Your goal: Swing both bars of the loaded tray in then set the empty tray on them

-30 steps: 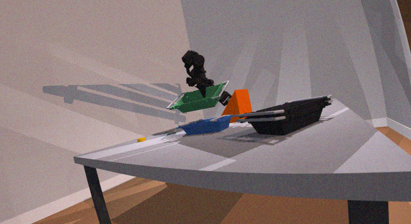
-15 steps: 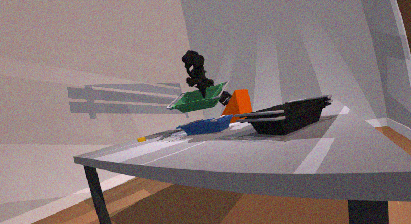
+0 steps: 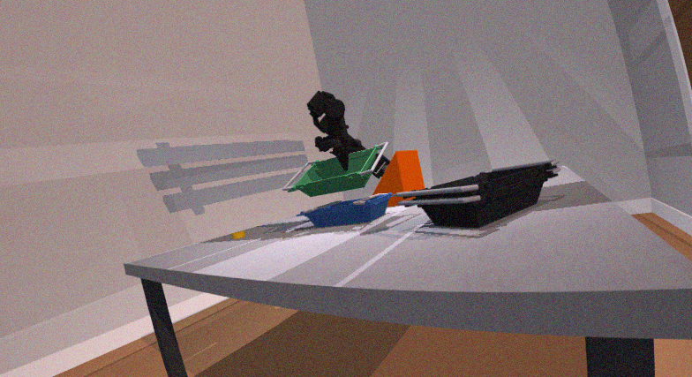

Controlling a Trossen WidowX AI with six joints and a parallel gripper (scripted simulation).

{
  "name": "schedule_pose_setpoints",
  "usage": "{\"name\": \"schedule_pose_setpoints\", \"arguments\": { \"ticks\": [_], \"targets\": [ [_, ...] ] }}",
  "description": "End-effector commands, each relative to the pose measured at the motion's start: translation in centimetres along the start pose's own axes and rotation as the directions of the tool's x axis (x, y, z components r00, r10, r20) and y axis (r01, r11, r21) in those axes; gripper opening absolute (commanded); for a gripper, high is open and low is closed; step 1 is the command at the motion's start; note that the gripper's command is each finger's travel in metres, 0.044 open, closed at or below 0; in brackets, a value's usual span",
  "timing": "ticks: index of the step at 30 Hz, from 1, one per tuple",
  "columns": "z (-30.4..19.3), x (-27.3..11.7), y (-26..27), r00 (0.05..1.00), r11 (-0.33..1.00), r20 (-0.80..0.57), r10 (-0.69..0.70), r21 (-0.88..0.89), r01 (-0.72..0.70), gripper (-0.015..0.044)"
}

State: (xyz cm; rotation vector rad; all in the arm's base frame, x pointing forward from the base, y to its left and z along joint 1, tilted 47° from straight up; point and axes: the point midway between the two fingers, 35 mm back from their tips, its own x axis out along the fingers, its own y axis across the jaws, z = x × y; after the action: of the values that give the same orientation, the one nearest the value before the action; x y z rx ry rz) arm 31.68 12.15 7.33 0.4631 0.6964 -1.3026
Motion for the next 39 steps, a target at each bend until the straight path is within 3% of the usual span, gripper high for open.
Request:
{"name": "schedule_pose_setpoints", "arguments": {
  "ticks": [1, 39],
  "targets": [
    [0.0, 0.1, 0.2, 1.000, 1.000, 0.000, 0.023, -0.001, -0.023, 0.0000],
    [0.0, 4.4, -1.0, 1.000, 1.000, 0.004, 0.022, 0.000, -0.022, 0.0000]
  ]
}}
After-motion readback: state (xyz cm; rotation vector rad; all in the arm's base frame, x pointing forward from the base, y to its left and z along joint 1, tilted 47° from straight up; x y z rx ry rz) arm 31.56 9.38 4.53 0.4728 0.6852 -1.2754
